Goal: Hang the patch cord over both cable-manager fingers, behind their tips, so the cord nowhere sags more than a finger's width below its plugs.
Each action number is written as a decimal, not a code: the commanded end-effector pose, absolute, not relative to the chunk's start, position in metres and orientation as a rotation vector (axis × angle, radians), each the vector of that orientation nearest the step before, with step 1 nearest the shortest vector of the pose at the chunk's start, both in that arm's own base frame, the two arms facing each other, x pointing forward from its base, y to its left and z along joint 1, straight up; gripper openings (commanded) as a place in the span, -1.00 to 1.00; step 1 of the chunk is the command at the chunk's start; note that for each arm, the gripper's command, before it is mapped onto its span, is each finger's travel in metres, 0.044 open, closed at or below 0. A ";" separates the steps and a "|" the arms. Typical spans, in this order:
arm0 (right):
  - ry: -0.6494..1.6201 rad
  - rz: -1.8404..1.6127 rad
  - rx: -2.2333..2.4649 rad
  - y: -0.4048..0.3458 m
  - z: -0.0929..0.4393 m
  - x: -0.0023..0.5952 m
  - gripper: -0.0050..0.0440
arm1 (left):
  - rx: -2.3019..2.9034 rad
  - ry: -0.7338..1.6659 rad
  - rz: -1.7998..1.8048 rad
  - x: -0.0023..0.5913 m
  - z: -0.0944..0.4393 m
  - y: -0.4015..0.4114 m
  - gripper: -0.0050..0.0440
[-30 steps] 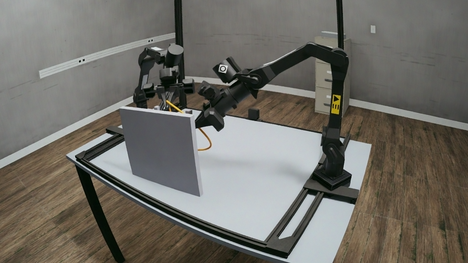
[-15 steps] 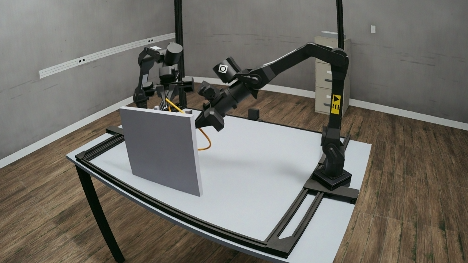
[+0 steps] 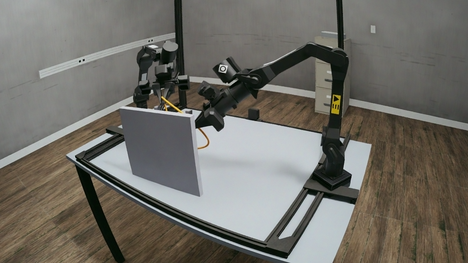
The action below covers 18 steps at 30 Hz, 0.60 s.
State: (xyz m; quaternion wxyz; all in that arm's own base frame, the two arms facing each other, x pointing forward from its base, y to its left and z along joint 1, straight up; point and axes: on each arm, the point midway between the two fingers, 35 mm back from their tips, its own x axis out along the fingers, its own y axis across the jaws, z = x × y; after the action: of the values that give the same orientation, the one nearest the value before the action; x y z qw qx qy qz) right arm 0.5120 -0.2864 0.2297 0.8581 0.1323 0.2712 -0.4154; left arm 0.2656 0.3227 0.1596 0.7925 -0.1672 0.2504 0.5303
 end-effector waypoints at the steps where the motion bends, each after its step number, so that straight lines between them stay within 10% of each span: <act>1: 0.526 -0.872 0.276 -0.289 0.257 0.500 -0.70 | -0.354 0.511 1.140 0.267 0.170 0.324 -0.63; 18: 0.526 -0.874 0.274 -0.295 0.263 0.485 -0.70 | -0.354 0.511 1.140 0.267 0.170 0.324 -0.63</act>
State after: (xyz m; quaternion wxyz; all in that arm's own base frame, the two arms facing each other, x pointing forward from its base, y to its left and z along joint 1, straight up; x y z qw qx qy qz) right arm 0.4950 -0.2940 0.2395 0.8581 0.1322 0.2706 -0.4159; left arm 0.2656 0.3227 0.1596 0.7925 -0.1672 0.2504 0.5303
